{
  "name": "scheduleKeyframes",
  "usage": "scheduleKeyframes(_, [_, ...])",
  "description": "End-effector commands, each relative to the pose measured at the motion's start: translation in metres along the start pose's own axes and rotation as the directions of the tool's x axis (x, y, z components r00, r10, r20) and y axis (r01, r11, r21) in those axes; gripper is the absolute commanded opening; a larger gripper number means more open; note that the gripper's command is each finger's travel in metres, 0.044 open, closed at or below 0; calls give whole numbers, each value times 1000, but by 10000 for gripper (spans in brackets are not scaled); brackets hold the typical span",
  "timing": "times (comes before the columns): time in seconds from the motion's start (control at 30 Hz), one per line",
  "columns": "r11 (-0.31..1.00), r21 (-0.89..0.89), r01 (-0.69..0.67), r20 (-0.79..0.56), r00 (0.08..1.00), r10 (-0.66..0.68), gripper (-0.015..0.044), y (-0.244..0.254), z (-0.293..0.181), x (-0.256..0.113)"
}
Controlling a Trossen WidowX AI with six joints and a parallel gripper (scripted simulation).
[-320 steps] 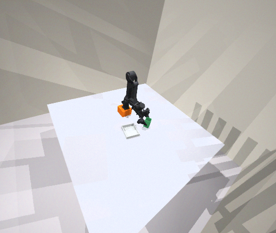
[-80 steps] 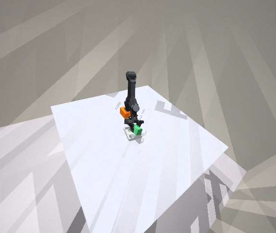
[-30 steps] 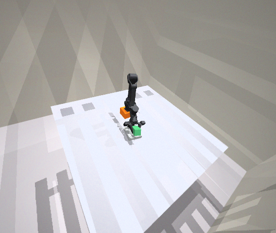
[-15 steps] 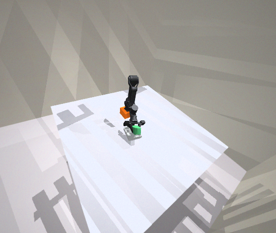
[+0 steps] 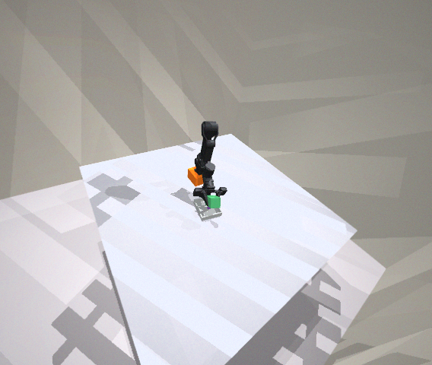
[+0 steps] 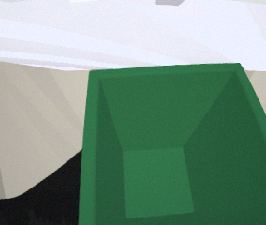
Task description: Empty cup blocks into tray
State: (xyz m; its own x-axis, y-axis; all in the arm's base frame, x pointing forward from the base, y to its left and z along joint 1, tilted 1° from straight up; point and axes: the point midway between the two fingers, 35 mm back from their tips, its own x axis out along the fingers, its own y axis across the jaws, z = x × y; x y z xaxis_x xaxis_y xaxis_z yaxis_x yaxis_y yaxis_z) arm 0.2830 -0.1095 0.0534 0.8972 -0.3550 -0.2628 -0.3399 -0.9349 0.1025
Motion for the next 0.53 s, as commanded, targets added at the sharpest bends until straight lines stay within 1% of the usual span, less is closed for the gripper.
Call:
scheduleKeyframes(0.0, [1000, 1, -7, -12, 1000, 7, 0, 1, -1, -2])
scheduleKeyframes(0.5, [1000, 0, -1, -7, 1000, 1, 0, 0, 0, -2])
